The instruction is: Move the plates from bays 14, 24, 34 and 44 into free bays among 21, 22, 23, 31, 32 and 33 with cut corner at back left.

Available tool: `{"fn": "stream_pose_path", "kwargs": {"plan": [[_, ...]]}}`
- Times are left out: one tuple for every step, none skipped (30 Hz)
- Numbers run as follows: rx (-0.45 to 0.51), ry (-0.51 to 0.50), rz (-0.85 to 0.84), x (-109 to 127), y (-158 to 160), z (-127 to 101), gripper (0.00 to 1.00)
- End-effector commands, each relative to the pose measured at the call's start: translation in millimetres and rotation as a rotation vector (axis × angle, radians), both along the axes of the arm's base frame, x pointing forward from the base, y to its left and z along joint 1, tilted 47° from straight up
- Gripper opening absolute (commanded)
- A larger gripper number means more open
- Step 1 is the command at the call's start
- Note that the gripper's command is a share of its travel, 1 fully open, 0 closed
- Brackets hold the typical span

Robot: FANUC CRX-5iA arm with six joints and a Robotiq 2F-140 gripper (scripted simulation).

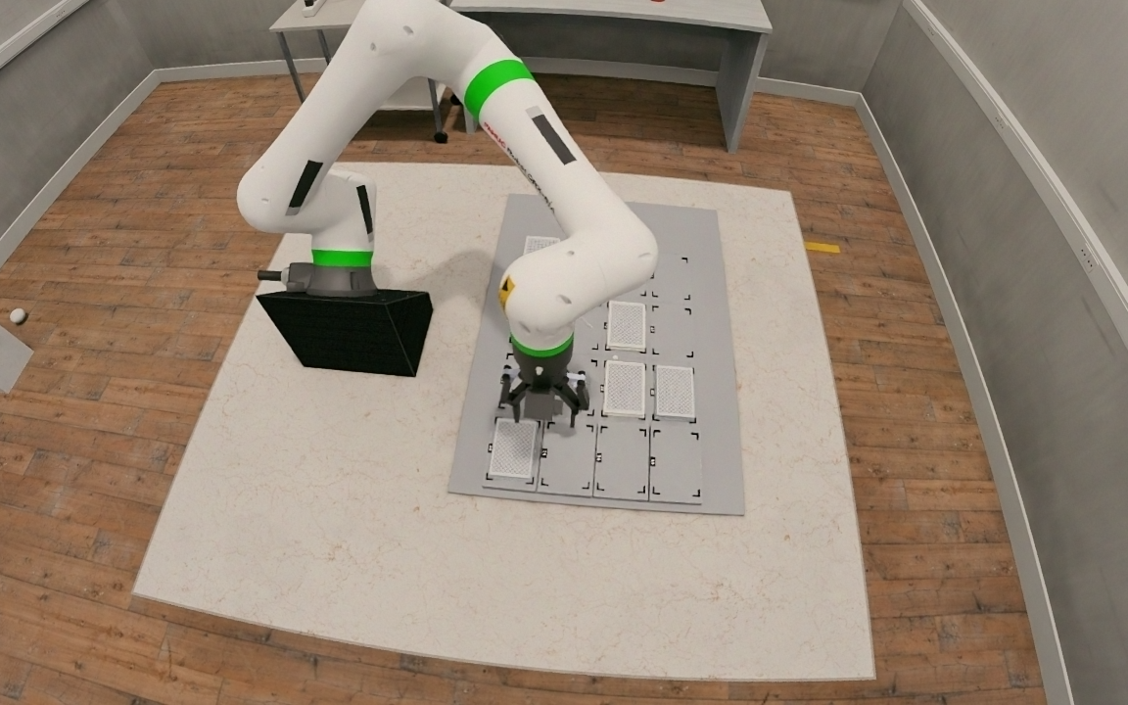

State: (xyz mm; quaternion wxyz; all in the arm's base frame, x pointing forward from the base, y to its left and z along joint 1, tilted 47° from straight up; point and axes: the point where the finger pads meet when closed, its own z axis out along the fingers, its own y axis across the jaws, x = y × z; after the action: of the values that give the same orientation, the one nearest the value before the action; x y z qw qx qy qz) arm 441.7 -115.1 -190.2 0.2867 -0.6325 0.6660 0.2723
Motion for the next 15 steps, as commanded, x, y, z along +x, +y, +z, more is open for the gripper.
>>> {"fn": "stream_pose_path", "kwargs": {"plan": [[-0.002,-0.001,-0.001,-12,-7,-6,0.70],[-0.002,-0.001,-0.001,-15,-9,-8,0.70],[-0.002,-0.001,-0.001,-18,-10,-10,0.70],[-0.002,-0.001,-0.001,-18,-10,-10,0.70],[-0.002,-0.001,-0.001,-18,-10,-10,0.70],[-0.002,-0.001,-0.001,-21,-12,-12,0.70],[-0.002,-0.001,-0.001,-25,-13,-13,0.70],[-0.002,-0.001,-0.001,-28,-15,-15,0.70],[-0.002,-0.001,-0.001,-31,-16,-17,0.70],[-0.002,-0.001,-0.001,-35,-18,-19,0.70],[-0.002,-0.001,-0.001,-38,-19,-20,0.70],[-0.002,-0.001,-0.001,-41,-21,-22,0.70],[-0.002,-0.001,-0.001,-44,-22,-24,0.70],[-0.002,-0.001,-0.001,-48,-24,-26,0.70],[-0.002,-0.001,-0.001,-51,-25,-27,0.70]]}}
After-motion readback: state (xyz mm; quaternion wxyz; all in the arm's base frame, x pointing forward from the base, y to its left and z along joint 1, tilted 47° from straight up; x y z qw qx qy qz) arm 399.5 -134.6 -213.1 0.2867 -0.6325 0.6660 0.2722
